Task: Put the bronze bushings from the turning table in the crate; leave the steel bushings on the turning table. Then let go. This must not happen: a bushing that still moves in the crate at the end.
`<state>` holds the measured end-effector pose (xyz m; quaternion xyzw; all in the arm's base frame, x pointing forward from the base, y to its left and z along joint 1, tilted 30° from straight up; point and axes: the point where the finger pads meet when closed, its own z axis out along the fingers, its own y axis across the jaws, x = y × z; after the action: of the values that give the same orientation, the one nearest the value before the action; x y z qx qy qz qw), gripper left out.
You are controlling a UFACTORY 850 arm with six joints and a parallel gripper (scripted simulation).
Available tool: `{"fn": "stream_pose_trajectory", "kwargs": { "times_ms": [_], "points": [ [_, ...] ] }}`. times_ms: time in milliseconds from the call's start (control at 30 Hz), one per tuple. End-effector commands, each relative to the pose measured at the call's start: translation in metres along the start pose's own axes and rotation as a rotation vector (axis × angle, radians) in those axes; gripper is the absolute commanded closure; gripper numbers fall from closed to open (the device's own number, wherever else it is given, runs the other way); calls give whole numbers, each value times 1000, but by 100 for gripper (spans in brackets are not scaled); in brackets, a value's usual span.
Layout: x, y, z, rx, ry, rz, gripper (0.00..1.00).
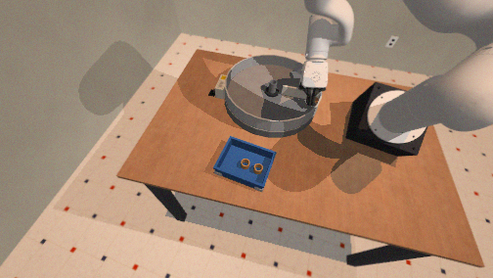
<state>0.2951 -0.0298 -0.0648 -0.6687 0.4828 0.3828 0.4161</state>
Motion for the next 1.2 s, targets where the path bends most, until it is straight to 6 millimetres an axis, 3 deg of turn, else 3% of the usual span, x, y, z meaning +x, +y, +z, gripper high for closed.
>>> {"fn": "stream_pose_trajectory", "kwargs": {
  "times_ms": [0,300,700,1167],
  "points": [
    [-3,0,-4,0,0,-1,100],
    [-19,0,-22,0,0,-1,100],
    [-52,1,-61,0,0,-1,100],
    [-57,1,-67,0,0,-1,100]
  ]
}}
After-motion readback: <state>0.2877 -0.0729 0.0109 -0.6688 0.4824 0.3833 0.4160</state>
